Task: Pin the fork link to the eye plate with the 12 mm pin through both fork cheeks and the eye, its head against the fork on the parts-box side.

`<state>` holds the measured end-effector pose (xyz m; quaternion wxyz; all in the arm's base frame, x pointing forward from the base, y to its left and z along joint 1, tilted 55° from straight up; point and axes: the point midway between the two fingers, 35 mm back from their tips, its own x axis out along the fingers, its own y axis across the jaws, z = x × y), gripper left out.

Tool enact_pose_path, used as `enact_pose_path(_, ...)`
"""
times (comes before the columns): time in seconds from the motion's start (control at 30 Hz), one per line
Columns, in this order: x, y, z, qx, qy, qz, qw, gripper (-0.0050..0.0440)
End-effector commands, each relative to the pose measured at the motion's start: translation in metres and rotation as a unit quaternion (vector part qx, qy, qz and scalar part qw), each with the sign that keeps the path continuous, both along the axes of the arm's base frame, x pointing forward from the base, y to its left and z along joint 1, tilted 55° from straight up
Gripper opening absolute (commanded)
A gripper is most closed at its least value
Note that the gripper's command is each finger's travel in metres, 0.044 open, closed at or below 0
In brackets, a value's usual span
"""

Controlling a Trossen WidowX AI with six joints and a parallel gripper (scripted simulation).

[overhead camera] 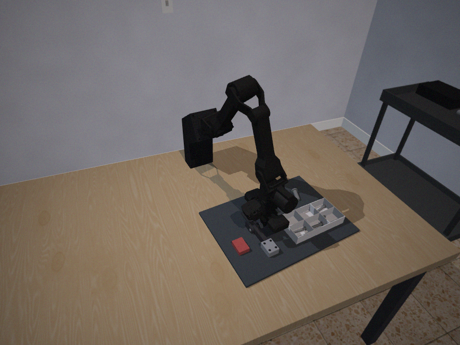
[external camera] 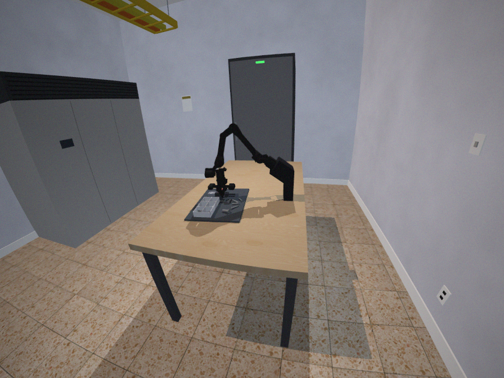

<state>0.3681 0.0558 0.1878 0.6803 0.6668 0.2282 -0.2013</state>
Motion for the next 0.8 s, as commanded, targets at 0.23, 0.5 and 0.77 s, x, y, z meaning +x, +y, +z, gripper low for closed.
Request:
enact_pose_path(0.23, -0.002, -0.0029, 0.0079, 0.002, -0.012, -0.001, 1.0, -0.005)
enact_pose_path(0.5, -0.0019, -0.0047, 0.0081, 0.002, -0.012, 0.0, 1.0, -0.005)
enact_pose_path(0.77, -0.0018, -0.0084, 0.0083, 0.001, -0.012, 0.0, 1.0, -0.005)
